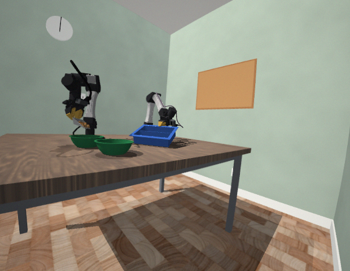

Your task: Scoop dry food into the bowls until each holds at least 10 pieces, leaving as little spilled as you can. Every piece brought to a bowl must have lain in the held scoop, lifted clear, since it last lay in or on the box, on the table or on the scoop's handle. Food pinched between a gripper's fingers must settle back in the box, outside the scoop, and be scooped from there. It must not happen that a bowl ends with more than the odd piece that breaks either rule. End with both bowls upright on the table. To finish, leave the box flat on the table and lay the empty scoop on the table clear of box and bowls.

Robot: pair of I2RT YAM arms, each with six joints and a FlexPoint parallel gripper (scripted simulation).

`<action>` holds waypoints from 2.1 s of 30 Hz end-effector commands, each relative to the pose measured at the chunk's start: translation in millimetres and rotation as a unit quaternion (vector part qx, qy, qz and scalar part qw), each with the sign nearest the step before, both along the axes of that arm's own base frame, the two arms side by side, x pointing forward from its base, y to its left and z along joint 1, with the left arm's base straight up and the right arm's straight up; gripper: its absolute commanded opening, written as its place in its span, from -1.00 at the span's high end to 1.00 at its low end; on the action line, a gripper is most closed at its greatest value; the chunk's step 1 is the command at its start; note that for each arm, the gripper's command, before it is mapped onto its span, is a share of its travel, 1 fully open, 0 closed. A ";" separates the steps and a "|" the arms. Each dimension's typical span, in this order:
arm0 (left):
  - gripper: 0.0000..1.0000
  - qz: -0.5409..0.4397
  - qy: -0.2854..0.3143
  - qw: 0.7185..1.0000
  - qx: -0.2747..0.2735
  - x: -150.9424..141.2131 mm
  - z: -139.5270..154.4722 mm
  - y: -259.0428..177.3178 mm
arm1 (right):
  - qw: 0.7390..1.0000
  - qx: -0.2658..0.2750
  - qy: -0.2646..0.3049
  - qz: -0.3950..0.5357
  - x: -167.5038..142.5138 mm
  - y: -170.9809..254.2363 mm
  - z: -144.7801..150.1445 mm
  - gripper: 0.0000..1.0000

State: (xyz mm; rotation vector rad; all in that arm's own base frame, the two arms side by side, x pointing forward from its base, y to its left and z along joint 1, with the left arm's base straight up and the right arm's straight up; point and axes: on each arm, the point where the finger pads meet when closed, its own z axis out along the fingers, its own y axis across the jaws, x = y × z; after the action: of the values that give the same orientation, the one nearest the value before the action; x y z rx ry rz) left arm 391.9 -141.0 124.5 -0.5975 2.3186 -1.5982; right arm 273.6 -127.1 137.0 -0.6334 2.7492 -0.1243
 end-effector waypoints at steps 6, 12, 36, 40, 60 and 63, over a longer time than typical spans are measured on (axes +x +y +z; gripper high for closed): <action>1.00 -0.010 -0.010 1.000 0.003 -4.4 -4.0 -3.2 | 0.999 -0.026 -0.007 0.034 9.8 -8.1 14.0 1.00; 1.00 -0.010 -0.010 1.000 0.003 -4.4 -4.0 -3.2 | 0.998 -0.029 0.000 0.049 11.1 -6.3 13.8 1.00; 1.00 -0.010 -0.010 1.000 0.003 -4.4 -4.0 -3.2 | 0.982 0.083 -0.065 -0.156 -16.3 30.7 -14.1 1.00; 1.00 -0.010 -0.010 1.000 0.003 -4.4 -4.0 -3.2 | 0.978 0.089 -0.069 -0.173 -18.2 32.2 -16.5 1.00; 1.00 -0.010 -0.010 1.000 0.003 -4.4 -4.0 -3.2 | 0.976 0.092 -0.069 -0.183 -11.9 25.2 -13.7 1.00; 1.00 -0.010 -0.010 1.000 0.003 -4.4 -4.0 -3.2 | 0.976 0.086 -0.089 -0.182 -10.2 23.2 -1.7 1.00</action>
State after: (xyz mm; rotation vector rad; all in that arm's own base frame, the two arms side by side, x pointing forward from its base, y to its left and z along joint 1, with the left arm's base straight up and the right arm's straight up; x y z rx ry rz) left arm 391.9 -141.0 124.5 -0.5975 2.3186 -1.5982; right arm 249.4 -97.1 114.5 -0.0677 2.7189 0.0251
